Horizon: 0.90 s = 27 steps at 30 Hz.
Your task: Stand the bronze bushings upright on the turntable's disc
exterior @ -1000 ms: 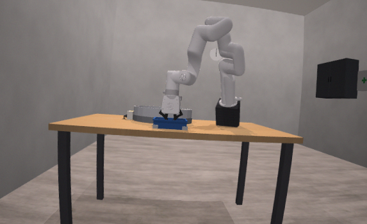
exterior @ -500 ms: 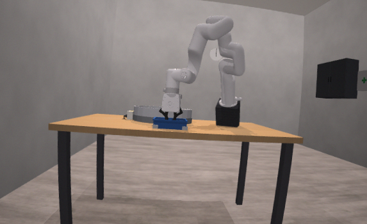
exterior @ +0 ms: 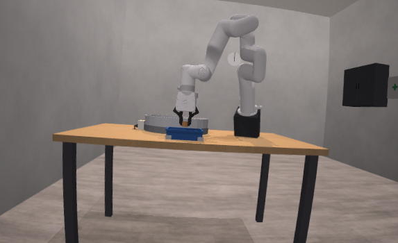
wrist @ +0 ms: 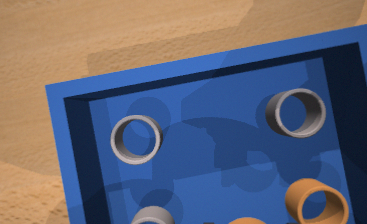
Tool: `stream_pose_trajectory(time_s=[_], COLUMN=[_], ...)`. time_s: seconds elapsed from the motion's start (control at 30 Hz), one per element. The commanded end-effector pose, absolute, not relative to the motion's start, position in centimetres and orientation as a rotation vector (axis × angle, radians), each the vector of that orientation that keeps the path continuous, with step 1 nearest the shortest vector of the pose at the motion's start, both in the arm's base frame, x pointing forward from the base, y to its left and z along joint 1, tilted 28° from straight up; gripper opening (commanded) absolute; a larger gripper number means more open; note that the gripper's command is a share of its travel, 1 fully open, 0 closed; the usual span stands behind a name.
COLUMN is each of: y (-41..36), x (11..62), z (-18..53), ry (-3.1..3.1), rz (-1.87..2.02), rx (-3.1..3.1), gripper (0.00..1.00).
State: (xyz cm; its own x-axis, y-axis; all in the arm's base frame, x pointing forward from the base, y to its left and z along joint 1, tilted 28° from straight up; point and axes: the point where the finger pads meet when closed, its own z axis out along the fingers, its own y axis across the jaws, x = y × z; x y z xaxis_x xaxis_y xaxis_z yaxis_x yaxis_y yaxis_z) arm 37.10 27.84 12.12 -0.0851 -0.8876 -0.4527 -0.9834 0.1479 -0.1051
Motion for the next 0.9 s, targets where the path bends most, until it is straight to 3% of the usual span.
stream_pose_trajectory(time_s=[0.0, 0.87], y=[27.2, 25.1], x=[36.8, 36.1], z=[13.8, 18.0], ry=[2.026, 2.026], rz=[0.316, 0.316], rx=[-1.789, -1.789], gripper=[0.0, 0.0])
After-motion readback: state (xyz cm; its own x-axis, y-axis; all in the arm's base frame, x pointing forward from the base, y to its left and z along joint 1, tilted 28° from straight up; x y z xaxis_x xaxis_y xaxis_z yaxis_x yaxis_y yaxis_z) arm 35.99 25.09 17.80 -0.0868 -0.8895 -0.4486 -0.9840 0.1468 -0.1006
